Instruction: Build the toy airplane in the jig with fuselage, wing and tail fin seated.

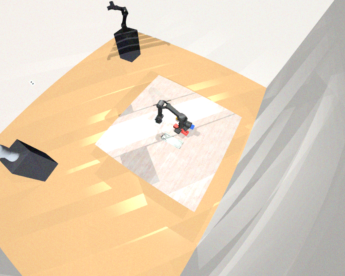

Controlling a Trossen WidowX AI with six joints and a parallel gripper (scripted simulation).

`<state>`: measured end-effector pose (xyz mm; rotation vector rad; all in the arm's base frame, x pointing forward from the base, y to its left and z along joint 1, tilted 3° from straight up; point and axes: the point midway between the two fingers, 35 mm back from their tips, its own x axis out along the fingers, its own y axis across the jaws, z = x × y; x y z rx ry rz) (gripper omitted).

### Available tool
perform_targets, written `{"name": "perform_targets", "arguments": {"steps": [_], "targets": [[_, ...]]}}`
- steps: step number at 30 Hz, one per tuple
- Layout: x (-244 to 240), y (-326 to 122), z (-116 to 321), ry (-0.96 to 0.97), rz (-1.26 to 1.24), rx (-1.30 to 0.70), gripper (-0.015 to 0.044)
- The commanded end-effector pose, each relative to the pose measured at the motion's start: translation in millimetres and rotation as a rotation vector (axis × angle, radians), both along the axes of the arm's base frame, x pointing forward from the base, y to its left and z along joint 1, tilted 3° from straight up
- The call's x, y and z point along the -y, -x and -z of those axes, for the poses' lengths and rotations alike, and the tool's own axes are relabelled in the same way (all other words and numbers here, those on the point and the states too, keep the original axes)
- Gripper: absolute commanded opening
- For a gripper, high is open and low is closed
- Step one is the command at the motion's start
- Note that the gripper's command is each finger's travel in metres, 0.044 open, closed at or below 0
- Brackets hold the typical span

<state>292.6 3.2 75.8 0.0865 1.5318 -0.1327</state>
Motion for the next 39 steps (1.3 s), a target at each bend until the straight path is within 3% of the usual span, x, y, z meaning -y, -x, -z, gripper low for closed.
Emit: {"name": "perform_targets", "arguments": {"steps": [1, 25, 39], "targets": [[-0.3, -2.6, -15.0, 0.000, 0.003, 0.007, 0.0000], [0.1, 8.3, -88.7, 0.001, 0.005, -0.034, 0.0000], [27.3, 4.3, -77.8, 0.003, -0.018, -0.035, 0.0000]]}}
